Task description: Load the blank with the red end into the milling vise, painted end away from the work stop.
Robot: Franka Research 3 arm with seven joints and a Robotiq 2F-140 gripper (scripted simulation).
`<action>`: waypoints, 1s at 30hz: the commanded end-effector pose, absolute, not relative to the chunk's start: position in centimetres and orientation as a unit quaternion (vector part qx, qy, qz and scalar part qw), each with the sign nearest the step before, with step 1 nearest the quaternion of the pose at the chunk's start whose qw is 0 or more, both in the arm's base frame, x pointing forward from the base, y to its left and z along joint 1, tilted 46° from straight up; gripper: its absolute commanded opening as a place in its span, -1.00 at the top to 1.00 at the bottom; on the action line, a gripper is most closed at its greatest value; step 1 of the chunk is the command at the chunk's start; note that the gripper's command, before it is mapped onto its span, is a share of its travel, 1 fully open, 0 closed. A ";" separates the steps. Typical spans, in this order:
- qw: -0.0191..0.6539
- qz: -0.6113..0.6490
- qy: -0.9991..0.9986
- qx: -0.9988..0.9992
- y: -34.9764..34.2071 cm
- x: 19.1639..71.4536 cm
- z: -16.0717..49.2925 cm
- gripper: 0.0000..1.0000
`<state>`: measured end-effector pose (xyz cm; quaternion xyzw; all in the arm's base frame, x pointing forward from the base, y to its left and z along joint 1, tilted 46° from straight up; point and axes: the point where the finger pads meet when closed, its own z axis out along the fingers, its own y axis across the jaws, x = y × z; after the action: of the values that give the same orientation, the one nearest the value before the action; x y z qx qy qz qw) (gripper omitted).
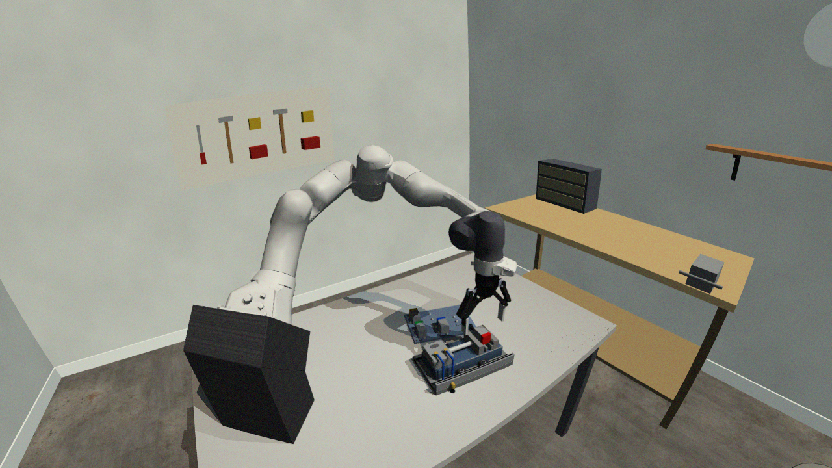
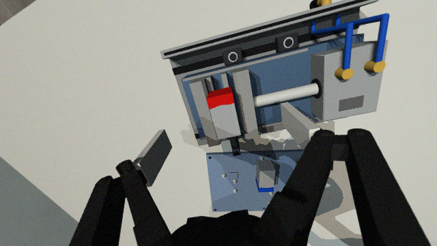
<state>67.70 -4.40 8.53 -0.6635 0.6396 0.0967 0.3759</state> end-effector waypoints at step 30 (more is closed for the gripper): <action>0.375 0.098 0.643 -0.661 -4.7 67.5 8.7 -1.00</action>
<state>67.64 -4.49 8.66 -0.6635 0.6396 0.0968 0.3758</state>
